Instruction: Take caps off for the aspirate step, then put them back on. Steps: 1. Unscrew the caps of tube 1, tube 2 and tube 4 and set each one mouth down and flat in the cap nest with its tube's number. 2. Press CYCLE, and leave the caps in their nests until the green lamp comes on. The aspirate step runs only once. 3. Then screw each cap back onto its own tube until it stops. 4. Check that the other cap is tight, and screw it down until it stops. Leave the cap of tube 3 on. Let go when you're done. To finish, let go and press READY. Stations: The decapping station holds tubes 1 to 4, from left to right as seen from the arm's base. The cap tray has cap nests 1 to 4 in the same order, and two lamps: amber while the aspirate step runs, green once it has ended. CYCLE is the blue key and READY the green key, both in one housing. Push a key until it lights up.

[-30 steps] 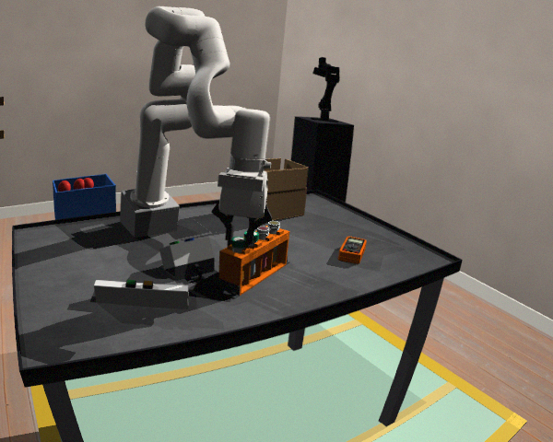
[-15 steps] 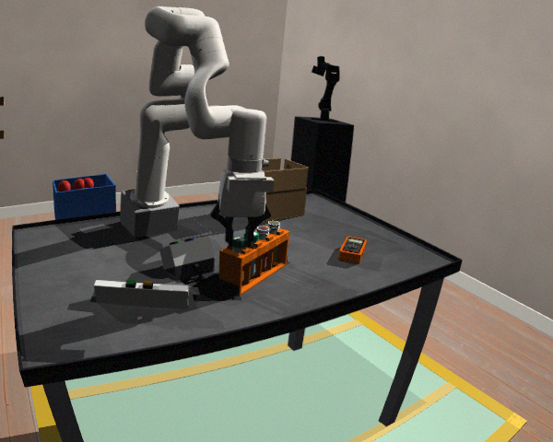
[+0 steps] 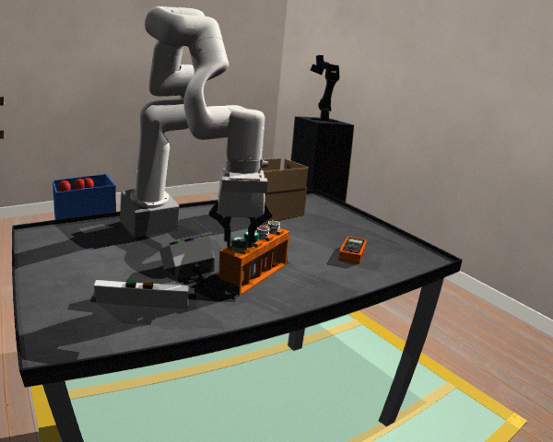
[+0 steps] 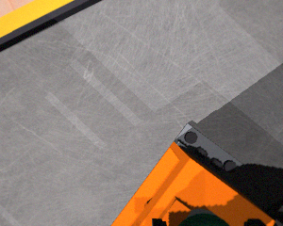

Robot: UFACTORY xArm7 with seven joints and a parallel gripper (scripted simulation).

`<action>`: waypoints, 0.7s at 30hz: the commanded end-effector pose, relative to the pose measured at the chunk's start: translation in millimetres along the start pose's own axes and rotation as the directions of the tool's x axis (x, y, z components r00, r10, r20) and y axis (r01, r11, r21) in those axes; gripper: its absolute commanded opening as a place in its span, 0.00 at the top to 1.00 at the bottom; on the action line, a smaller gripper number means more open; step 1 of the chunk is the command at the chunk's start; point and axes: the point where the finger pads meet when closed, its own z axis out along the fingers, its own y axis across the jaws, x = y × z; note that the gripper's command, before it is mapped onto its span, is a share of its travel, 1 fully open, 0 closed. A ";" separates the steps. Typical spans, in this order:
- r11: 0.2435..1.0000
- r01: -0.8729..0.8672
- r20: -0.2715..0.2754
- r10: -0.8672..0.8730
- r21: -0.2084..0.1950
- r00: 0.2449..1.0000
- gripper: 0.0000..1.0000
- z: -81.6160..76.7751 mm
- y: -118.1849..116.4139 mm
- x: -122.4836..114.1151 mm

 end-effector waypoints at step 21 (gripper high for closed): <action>0.402 -0.916 -0.009 0.916 0.007 0.402 0.54 -1.0 -0.9 0.9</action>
